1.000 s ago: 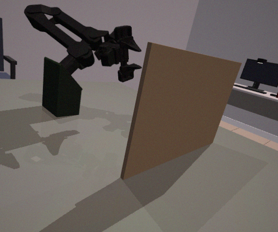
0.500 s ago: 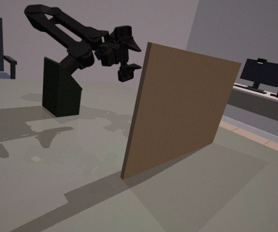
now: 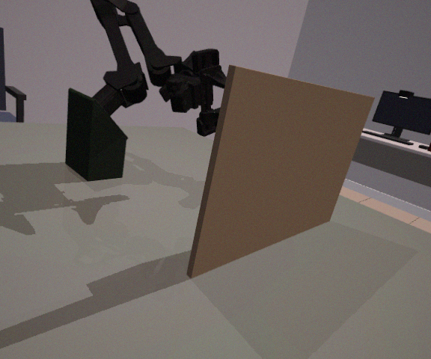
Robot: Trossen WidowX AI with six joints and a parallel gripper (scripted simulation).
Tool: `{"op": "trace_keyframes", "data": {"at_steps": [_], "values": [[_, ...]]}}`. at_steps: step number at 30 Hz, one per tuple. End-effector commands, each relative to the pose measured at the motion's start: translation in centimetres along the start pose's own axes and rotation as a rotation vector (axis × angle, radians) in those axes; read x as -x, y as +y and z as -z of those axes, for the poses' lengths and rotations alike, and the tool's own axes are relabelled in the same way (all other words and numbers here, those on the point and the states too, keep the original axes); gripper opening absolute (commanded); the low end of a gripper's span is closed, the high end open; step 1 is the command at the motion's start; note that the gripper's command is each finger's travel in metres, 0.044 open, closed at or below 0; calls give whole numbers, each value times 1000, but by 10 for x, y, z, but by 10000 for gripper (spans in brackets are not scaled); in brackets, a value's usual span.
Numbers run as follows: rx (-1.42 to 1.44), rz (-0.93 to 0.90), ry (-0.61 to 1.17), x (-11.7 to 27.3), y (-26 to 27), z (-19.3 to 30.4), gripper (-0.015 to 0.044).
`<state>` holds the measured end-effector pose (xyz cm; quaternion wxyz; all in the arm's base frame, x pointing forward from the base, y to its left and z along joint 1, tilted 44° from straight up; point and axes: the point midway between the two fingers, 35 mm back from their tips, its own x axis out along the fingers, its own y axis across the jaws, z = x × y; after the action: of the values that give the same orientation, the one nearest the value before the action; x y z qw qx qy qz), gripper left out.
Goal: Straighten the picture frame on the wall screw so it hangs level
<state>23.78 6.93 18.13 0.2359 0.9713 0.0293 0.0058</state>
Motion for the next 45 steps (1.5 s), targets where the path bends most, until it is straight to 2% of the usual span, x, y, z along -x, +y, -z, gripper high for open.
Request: {"op": "trace_keyframes", "data": {"at_steps": [1, 17, 27, 45], "values": [[1, 4, -3, -15, -11, -5, 260], [0, 3, -4, -40, -26, -12, 260], [0, 1, 0, -111, -26, -14, 260], [0, 1, 0, -112, -26, -14, 260]]}}
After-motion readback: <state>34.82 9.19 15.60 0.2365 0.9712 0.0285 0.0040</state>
